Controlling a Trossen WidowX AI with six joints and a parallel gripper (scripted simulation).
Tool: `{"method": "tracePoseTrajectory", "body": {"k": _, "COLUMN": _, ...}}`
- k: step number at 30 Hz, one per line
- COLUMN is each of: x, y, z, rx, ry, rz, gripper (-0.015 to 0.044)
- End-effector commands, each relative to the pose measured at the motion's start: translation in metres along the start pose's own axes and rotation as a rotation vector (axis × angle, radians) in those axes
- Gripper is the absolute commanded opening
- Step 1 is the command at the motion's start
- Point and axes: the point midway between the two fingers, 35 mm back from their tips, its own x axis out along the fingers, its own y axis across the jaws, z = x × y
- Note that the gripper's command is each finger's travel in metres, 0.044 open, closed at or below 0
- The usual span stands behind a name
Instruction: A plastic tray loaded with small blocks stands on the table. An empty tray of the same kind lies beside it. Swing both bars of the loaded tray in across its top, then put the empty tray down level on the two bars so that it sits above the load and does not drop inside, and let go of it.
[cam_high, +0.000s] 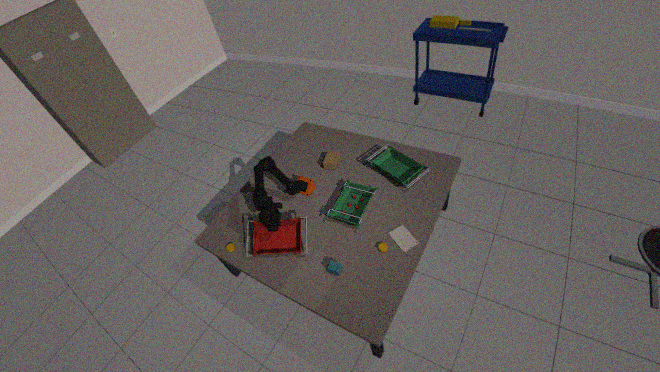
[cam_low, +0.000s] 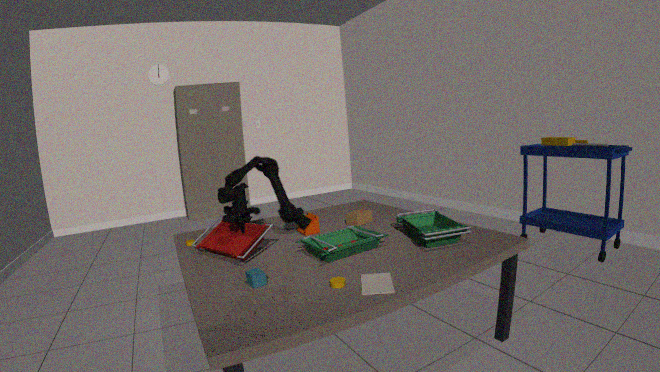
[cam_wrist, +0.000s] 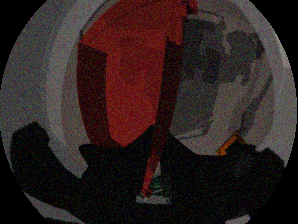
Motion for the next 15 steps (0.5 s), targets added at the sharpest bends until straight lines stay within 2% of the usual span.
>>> {"method": "tracePoseTrajectory", "body": {"k": 1, "x": -0.016, "y": -0.003, "z": 0.003, "rx": 0.003, "ry": -0.002, "rz": 0.000, "gripper": 0.0000}}
{"method": "tracePoseTrajectory", "body": {"k": 15, "x": -0.030, "y": -0.006, "z": 0.000, "rx": 0.006, "ry": 0.002, "rz": -0.008, "gripper": 0.0000}}
